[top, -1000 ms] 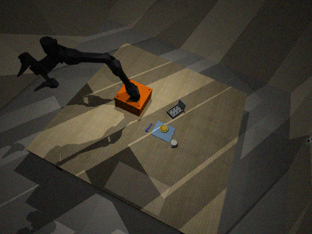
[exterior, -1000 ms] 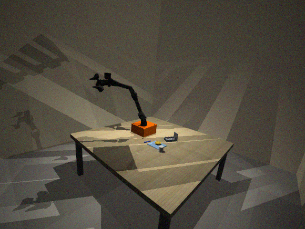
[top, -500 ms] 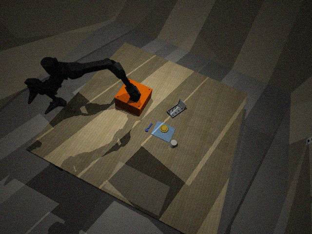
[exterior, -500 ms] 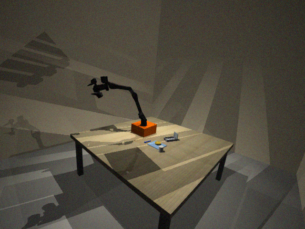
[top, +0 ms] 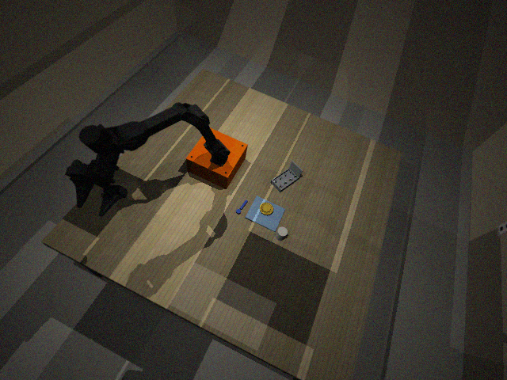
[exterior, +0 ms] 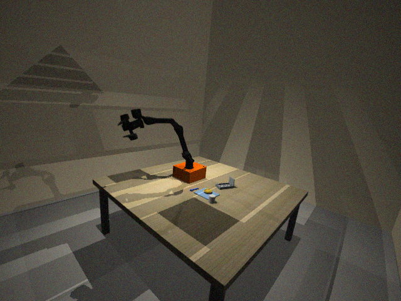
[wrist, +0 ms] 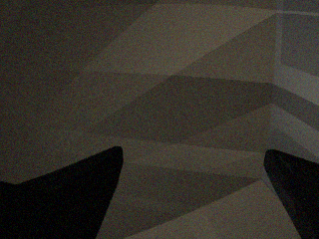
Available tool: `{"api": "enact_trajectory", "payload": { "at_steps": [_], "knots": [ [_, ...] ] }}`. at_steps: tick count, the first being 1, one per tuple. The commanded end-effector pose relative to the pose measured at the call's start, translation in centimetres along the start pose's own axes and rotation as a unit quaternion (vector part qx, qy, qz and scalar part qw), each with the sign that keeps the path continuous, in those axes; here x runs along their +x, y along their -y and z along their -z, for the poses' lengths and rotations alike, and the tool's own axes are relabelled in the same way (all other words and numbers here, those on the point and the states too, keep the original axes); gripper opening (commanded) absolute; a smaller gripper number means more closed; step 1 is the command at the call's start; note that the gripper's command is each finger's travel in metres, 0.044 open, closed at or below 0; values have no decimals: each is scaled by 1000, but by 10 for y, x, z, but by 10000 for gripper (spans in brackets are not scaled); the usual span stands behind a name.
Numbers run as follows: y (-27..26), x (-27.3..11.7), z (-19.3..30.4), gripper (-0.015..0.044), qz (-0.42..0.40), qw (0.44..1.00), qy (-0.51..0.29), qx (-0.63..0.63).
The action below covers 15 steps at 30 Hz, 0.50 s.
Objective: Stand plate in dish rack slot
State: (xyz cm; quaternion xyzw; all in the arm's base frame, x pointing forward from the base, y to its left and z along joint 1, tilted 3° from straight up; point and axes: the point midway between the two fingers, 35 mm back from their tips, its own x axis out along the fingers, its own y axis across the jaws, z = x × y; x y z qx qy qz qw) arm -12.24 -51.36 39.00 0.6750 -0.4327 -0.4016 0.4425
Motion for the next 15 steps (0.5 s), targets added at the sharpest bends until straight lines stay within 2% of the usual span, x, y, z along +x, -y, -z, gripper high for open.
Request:
{"api": "enact_trajectory", "payload": {
  "at_steps": [1, 15],
  "knots": [
    [26, 20, 22, 400, 31, 999, -14, -27],
    [98, 63, 94, 400, 110, 984, -66, -127]
  ]
}}
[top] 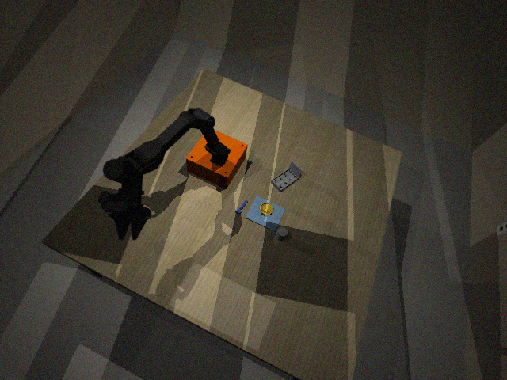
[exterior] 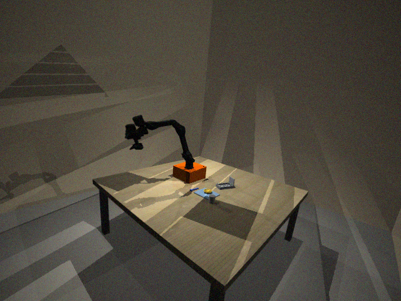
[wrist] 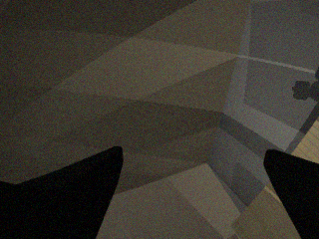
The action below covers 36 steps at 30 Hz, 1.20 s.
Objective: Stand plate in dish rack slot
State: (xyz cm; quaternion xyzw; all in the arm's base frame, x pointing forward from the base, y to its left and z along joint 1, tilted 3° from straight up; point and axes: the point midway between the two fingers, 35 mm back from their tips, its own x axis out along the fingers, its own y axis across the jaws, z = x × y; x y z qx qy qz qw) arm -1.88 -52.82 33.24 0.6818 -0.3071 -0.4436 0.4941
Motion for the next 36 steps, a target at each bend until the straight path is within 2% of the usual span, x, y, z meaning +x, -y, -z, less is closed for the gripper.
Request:
{"api": "enact_trajectory", "payload": {
  "at_steps": [1, 18, 36],
  "knots": [
    [21, 18, 28, 400, 31, 999, -19, -35],
    [89, 60, 142, 400, 119, 970, -109, -182],
    [174, 61, 256, 400, 192, 889, -217, -354]
  ]
}}
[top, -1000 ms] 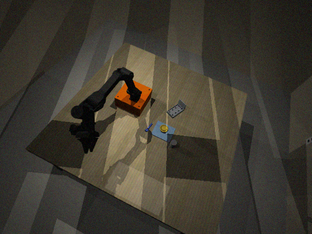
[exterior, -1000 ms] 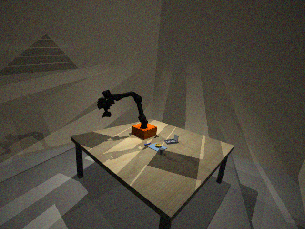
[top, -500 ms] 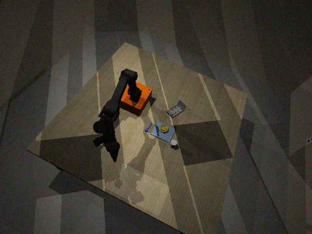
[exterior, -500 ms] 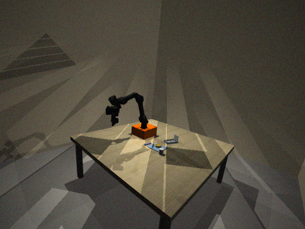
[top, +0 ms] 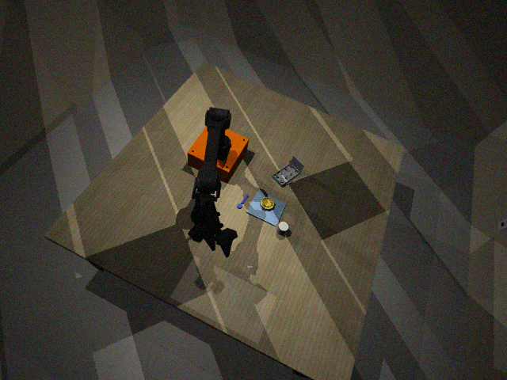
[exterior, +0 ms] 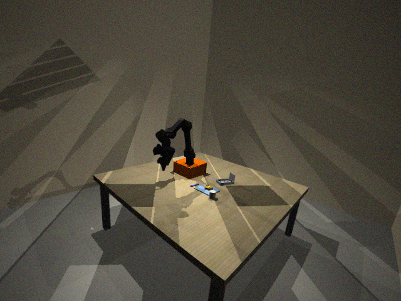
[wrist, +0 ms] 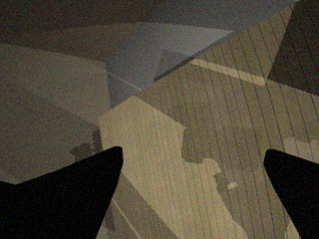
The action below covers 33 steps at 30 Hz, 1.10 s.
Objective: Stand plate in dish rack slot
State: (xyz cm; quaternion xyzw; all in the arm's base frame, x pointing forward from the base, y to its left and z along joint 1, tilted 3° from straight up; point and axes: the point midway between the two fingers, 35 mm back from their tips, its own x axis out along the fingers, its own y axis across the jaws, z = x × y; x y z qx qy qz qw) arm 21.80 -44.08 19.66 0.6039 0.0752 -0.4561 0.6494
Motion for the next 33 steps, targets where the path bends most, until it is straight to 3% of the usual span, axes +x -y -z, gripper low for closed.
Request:
{"api": "enact_trajectory", "payload": {
  "at_steps": [1, 16, 33],
  "knots": [
    [3, 14, 36, 400, 24, 998, -31, -53],
    [14, 39, 147, 400, 74, 960, -129, -235],
    [45, 37, 256, 400, 107, 863, -229, -436]
  ]
}}
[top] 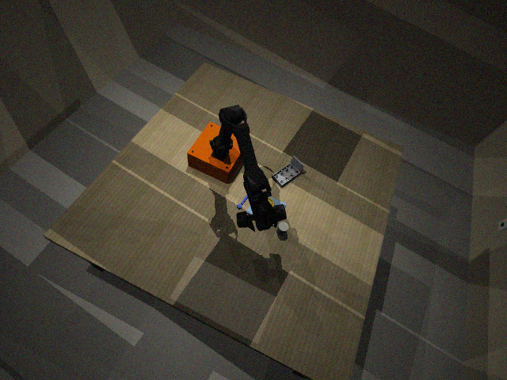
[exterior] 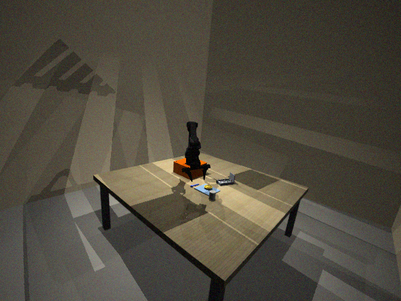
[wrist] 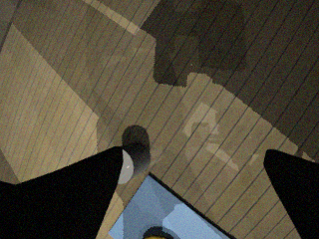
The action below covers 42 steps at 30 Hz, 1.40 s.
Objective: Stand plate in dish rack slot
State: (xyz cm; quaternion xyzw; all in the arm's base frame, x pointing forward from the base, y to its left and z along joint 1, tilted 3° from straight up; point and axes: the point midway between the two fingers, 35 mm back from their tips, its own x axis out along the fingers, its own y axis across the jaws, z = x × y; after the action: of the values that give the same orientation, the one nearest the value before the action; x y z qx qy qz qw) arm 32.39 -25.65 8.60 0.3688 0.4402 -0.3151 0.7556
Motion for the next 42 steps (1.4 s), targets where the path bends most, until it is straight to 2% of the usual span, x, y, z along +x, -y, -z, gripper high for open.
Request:
{"api": "enact_trajectory", "payload": {
  "at_steps": [1, 15, 30, 42],
  "knots": [
    [-11, 9, 28, 400, 13, 998, -30, -62],
    [-39, 26, 102, 400, 38, 961, -108, -250],
    [-48, 31, 178, 400, 60, 865, -190, -460],
    [-47, 35, 180, 400, 61, 860, -193, -469]
  ]
}}
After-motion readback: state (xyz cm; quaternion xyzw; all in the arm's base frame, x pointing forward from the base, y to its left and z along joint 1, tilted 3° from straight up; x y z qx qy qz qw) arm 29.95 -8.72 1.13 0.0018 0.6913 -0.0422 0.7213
